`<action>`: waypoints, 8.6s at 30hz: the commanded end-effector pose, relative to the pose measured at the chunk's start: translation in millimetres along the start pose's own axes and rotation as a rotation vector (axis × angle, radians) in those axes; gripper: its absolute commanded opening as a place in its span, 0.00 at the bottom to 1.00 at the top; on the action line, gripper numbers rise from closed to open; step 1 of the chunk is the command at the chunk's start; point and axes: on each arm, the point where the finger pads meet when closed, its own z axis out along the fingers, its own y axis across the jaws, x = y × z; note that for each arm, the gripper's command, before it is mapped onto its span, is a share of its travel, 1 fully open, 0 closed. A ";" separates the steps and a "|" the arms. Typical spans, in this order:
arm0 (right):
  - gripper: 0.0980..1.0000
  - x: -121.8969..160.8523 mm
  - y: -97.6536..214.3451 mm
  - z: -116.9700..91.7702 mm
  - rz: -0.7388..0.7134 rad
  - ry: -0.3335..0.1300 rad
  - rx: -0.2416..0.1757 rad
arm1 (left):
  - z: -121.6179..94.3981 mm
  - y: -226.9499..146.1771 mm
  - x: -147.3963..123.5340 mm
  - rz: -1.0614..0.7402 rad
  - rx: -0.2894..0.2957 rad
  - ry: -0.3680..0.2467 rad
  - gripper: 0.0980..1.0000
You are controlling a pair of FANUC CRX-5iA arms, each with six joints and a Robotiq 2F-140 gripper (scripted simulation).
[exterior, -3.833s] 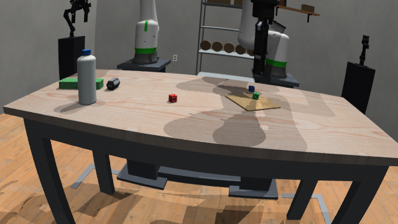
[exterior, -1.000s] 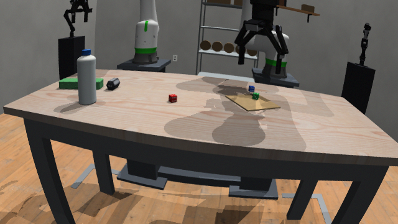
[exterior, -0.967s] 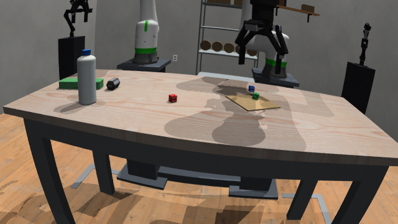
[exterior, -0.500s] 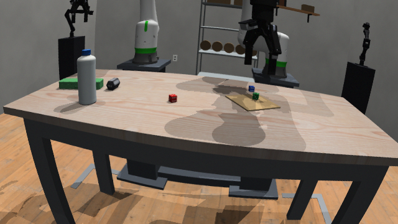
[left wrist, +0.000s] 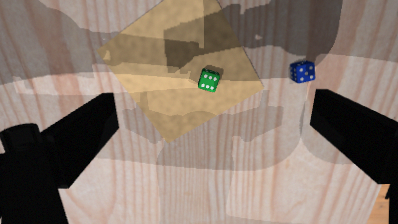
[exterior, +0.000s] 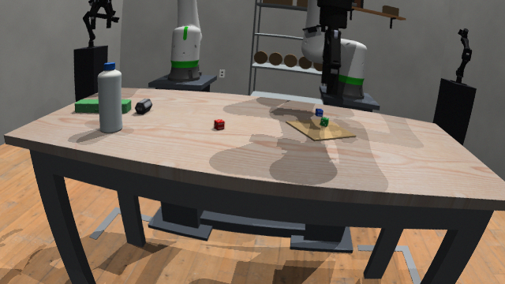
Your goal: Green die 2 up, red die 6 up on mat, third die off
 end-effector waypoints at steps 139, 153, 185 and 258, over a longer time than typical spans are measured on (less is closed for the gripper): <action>1.00 0.3 0.2 -0.9 0.000 0.002 0.000 | 29.4 -1.3 0.1 0.309 0.002 0.009 0.21; 1.00 0.3 0.2 -0.9 0.000 0.002 0.000 | -1.8 -1.3 -0.2 0.309 0.002 0.009 0.21; 1.00 0.3 0.2 -0.9 0.000 0.002 0.000 | 1.2 -5.2 -12.7 0.302 -0.078 0.525 0.21; 1.00 0.3 0.2 -0.9 0.000 0.002 0.000 | 55.0 -8.8 -23.2 0.294 -0.119 0.788 0.21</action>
